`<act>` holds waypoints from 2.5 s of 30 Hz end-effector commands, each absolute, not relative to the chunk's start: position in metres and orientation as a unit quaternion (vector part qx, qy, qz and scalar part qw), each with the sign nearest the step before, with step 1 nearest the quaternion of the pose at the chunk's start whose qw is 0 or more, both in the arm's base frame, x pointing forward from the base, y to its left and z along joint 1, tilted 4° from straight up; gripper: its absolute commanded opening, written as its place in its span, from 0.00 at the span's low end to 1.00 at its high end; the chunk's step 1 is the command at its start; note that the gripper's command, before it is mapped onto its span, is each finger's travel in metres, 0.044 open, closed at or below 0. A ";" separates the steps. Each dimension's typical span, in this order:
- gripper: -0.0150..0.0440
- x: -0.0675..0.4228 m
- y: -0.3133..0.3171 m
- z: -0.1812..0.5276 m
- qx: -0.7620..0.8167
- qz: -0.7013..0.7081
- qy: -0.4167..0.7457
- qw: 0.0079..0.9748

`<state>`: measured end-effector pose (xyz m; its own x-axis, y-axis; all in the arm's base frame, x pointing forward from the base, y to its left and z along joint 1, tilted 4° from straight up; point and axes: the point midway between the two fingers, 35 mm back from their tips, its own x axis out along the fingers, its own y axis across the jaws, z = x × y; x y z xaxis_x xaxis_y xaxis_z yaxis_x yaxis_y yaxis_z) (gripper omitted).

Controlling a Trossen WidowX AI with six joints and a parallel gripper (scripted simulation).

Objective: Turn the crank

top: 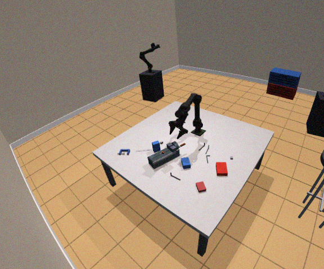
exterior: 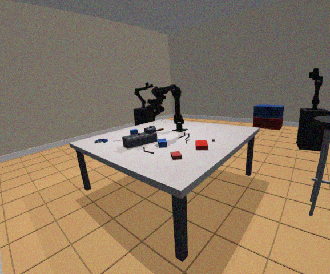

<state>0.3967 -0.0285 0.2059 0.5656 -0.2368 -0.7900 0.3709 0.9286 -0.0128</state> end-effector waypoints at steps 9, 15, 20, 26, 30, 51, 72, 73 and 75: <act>1.00 0.433 -0.082 0.206 0.090 -0.129 0.457 0.875; 1.00 0.433 -0.083 0.181 0.090 -0.129 0.457 0.875; 1.00 0.432 -0.084 0.160 0.090 -0.129 0.457 0.875; 1.00 0.432 -0.084 0.160 0.090 -0.129 0.457 0.875; 1.00 0.432 -0.084 0.160 0.090 -0.129 0.457 0.875; 1.00 0.431 -0.078 0.203 0.089 -0.134 0.455 0.876; 1.00 0.351 0.015 0.199 0.067 -0.207 0.389 0.895; 1.00 0.351 0.015 0.199 0.067 -0.207 0.389 0.895; 1.00 0.351 0.015 0.197 0.067 -0.207 0.389 0.895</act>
<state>0.3546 0.0163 0.1984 0.6097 -0.3095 -0.7297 0.4125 0.9100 -0.0412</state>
